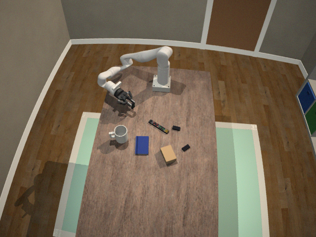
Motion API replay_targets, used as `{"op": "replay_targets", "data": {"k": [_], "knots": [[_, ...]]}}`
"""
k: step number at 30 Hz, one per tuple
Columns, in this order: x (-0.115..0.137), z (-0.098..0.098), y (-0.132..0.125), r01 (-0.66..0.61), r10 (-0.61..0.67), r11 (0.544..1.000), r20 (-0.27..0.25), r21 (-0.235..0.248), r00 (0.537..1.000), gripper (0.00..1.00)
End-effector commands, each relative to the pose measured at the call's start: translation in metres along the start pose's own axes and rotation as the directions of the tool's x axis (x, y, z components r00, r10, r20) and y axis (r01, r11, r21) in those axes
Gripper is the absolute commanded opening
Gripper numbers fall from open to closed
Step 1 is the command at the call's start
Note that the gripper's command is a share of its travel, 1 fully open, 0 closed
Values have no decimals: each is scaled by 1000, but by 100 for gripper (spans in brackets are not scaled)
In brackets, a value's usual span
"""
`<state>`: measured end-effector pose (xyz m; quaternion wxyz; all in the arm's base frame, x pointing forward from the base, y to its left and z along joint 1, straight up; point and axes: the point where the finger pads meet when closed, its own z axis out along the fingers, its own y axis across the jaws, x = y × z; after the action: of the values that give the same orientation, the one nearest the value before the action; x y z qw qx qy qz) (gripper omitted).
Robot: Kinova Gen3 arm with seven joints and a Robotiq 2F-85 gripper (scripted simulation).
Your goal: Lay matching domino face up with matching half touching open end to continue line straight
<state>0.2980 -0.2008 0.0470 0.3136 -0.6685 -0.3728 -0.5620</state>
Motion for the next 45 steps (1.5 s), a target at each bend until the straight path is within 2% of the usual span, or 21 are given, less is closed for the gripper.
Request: {"op": "replay_targets", "data": {"k": [1,12,21,45], "knots": [[-10,1,0,1,-1,1000,1,0,1000,31],[-39,6,1,1,-1,1000,1,0,1000,31],[-50,8,1,1,-1,1000,1,0,1000,31],[-53,8,1,1,-1,1000,1,0,1000,31]]}}
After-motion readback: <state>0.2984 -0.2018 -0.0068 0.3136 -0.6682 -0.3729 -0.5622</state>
